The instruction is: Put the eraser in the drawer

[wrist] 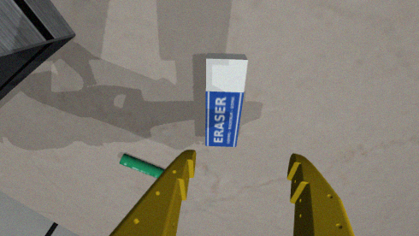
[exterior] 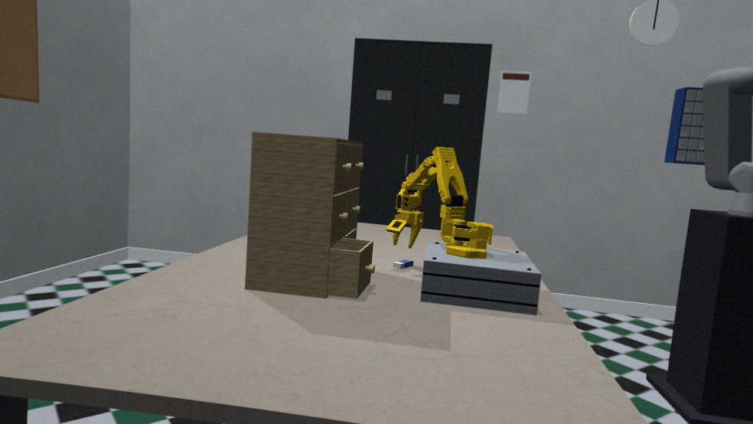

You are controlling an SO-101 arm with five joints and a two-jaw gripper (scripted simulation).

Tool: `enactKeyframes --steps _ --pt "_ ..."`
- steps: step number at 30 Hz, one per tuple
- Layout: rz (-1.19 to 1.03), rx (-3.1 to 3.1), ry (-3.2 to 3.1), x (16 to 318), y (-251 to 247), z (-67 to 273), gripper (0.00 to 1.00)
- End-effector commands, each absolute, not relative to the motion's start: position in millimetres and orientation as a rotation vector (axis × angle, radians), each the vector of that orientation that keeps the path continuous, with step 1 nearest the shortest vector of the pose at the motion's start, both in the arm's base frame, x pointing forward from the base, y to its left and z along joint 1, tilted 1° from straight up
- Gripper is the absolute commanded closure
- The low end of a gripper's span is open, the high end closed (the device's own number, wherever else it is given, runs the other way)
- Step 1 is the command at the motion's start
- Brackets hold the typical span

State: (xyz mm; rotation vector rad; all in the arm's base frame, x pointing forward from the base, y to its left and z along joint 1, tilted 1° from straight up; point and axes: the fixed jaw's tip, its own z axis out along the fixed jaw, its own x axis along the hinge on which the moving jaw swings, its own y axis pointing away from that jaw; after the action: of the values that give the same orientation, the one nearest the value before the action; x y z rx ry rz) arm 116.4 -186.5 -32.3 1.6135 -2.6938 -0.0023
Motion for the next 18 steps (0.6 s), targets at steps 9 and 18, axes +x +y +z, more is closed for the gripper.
enactKeyframes --steps 9,18 --pt "-0.014 1.614 -2.695 113.9 -186.1 -38.0 0.73" --pt "-0.014 1.614 -2.695 112.7 -185.8 -40.1 0.73"
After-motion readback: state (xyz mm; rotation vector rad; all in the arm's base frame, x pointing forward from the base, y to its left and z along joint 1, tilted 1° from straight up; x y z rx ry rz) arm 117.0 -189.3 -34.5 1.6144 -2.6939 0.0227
